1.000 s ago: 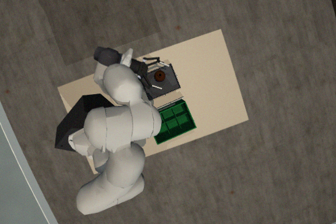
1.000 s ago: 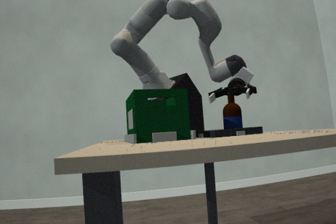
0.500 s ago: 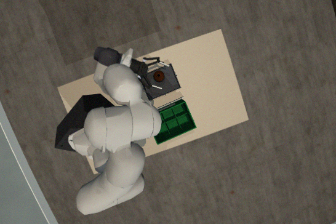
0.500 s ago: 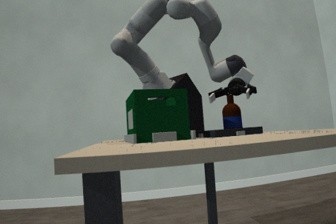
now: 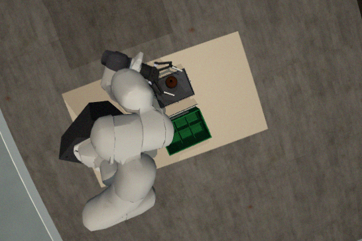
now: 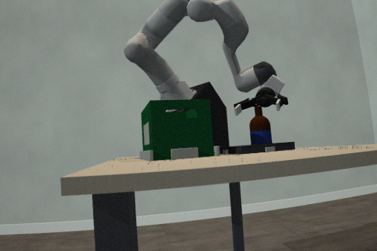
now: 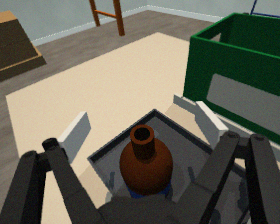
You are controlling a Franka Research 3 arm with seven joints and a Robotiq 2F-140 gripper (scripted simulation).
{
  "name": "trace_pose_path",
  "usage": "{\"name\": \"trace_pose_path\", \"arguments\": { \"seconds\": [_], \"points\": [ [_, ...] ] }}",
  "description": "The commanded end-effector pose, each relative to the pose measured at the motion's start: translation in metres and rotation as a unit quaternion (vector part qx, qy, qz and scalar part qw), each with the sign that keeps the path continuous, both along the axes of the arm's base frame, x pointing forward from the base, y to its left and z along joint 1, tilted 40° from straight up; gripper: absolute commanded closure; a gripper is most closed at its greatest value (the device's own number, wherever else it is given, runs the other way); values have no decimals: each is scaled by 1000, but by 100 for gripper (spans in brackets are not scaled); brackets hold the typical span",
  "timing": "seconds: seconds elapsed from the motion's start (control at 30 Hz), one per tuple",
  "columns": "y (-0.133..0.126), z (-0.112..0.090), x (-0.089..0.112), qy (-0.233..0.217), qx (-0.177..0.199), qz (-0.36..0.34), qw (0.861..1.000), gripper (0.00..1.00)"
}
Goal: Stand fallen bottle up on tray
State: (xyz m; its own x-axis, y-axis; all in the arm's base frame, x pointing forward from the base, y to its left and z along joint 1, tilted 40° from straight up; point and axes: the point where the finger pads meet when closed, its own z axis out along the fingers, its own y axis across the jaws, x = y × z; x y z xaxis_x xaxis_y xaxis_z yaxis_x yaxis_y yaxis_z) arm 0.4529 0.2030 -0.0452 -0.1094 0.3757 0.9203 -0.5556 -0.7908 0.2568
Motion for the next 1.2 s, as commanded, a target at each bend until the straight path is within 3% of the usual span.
{"name": "trace_pose_path", "arguments": {
  "seconds": [0.0,1.17],
  "points": [
    [2,1,1,-3,3,3,1000,0],
    [9,11,-4,-3,3,3,1000,0]
  ]
}}
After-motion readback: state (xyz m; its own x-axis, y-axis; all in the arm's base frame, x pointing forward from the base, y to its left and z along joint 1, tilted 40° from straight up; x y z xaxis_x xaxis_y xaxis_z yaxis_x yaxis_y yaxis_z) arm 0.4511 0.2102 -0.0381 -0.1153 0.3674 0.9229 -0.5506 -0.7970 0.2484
